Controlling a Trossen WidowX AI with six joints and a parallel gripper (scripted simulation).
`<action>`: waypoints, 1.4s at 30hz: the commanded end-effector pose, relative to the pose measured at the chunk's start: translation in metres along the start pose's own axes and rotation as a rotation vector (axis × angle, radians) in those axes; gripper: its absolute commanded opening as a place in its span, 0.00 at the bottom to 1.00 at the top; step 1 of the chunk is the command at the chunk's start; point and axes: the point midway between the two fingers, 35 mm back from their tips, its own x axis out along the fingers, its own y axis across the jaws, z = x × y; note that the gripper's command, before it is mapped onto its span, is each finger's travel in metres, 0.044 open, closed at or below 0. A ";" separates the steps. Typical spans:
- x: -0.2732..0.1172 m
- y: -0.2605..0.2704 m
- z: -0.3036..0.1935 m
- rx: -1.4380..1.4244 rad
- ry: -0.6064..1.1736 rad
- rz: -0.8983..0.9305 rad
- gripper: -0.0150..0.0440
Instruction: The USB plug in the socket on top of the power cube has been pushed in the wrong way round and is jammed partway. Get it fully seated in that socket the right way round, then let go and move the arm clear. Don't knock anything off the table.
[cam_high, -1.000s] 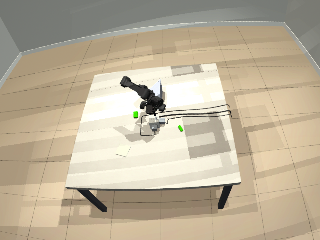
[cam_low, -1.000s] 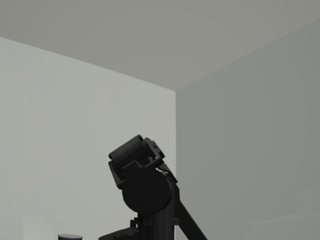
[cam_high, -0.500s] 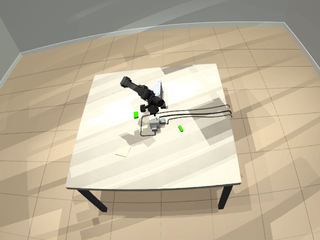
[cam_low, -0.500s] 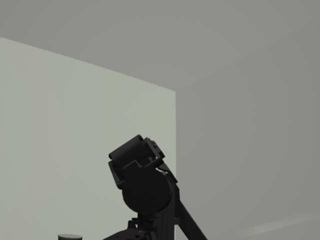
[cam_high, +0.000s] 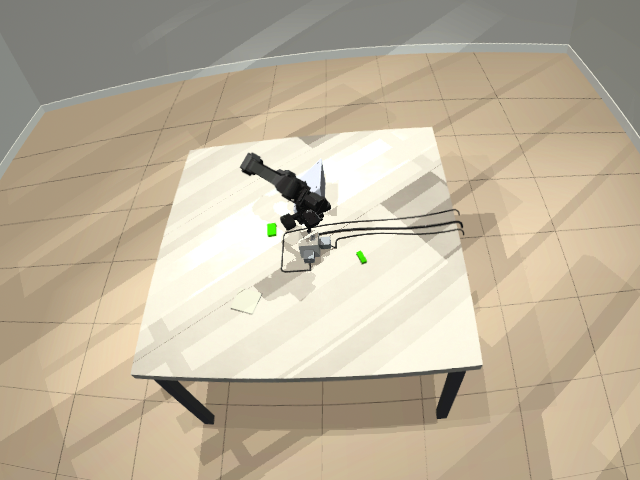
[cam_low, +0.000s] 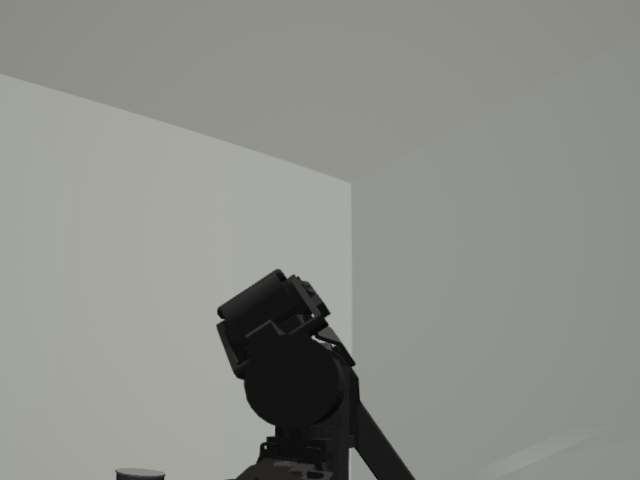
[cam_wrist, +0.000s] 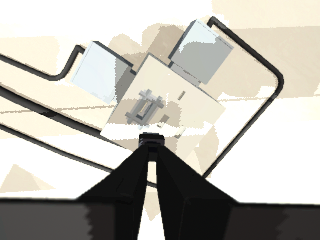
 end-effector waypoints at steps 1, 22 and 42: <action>0.000 0.000 0.000 -0.099 -0.001 0.001 0.25; 0.000 0.000 0.000 -0.649 -0.001 0.001 0.25; 0.000 0.000 0.000 -1.029 -0.001 0.001 0.25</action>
